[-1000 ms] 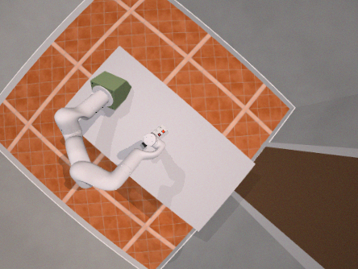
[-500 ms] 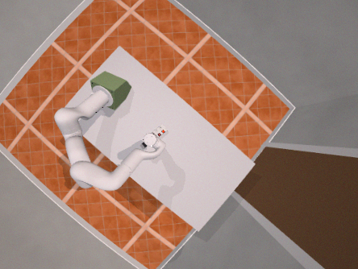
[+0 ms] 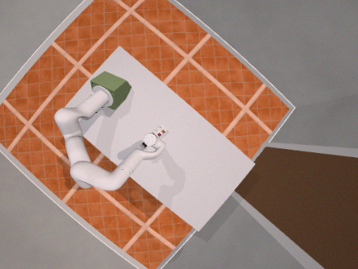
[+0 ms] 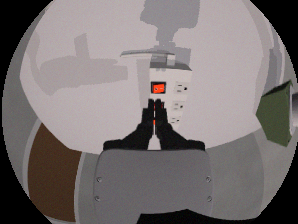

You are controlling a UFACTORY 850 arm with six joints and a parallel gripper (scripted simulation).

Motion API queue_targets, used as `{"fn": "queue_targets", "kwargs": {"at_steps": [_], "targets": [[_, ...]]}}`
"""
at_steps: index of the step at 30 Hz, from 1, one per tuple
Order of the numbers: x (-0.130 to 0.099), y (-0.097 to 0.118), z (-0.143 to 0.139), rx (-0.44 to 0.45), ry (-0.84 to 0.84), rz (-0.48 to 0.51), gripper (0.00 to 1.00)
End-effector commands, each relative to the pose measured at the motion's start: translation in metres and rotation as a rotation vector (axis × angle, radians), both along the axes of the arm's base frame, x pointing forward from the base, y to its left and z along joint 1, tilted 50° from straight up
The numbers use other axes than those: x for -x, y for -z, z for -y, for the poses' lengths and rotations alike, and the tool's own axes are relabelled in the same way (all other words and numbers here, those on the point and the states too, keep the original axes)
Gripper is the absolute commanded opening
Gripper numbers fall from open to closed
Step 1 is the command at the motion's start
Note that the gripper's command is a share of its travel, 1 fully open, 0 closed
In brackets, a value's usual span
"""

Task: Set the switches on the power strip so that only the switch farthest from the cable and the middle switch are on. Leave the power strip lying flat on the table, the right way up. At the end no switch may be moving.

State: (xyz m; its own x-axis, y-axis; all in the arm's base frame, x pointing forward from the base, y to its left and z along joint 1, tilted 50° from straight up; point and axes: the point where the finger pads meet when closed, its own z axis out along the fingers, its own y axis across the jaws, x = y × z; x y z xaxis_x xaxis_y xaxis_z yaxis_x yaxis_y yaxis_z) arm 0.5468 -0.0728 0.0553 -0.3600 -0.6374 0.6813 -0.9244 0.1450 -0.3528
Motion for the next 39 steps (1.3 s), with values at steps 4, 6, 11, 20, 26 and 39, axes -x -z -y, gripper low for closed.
{"fn": "queue_targets", "kwargs": {"at_steps": [4, 6, 11, 20, 26, 39], "targets": [[-0.001, 0.002, 0.003, 0.0, -0.001, 0.001, 0.0], [-0.001, 0.003, 0.003, 0.0, -0.001, 0.001, 0.0], [-0.002, 0.006, 0.007, 0.0, -0.001, 0.001, 0.0], [-0.004, 0.013, 0.016, 0.0, -0.001, 0.001, 0.0], [-0.004, 0.017, 0.02, 0.0, -0.001, 0.001, 0.0], [-0.006, 0.024, 0.029, 0.0, -0.001, 0.001, 0.0]]}}
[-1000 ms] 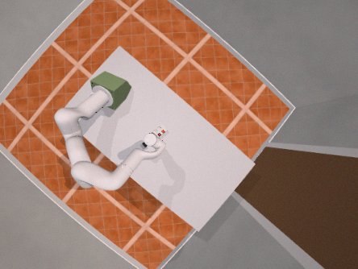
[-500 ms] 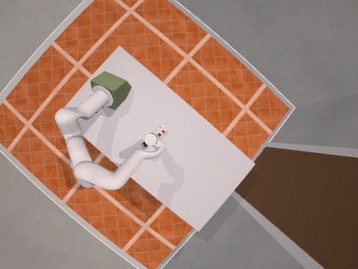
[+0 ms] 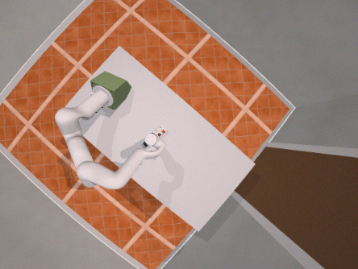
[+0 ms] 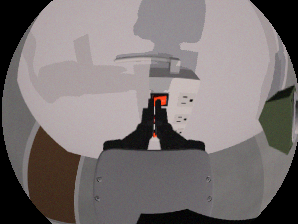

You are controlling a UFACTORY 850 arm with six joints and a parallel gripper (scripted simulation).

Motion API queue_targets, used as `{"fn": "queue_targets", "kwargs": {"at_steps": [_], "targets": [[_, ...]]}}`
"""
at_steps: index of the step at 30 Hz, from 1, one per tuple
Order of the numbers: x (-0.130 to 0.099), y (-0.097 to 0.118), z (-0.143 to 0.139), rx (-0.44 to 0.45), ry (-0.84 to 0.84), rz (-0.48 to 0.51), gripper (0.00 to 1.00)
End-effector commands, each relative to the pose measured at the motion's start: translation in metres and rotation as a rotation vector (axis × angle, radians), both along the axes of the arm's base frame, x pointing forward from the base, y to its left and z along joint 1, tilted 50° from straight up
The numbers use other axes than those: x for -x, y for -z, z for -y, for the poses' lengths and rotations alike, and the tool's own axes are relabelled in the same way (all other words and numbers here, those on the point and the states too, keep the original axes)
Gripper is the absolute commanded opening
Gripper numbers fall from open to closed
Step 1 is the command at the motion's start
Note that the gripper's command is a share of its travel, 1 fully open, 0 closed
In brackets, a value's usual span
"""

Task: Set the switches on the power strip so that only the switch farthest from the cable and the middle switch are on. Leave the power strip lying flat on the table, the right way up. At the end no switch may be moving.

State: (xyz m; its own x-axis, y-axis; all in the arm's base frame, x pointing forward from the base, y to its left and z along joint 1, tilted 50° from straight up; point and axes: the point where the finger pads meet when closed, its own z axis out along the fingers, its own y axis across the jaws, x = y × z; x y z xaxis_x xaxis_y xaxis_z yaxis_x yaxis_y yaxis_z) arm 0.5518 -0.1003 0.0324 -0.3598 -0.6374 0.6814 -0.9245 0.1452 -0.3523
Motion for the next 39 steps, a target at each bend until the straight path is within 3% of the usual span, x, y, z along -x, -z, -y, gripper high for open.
{"fn": "queue_targets", "kwargs": {"at_steps": [1, 39], "targets": [[-0.0012, 0.0016, 0.0019, 0.0, -0.001, 0.001, 0.0], [-0.0016, 0.0037, 0.0043, 0.0, -0.001, 0.001, 0.0]]}}
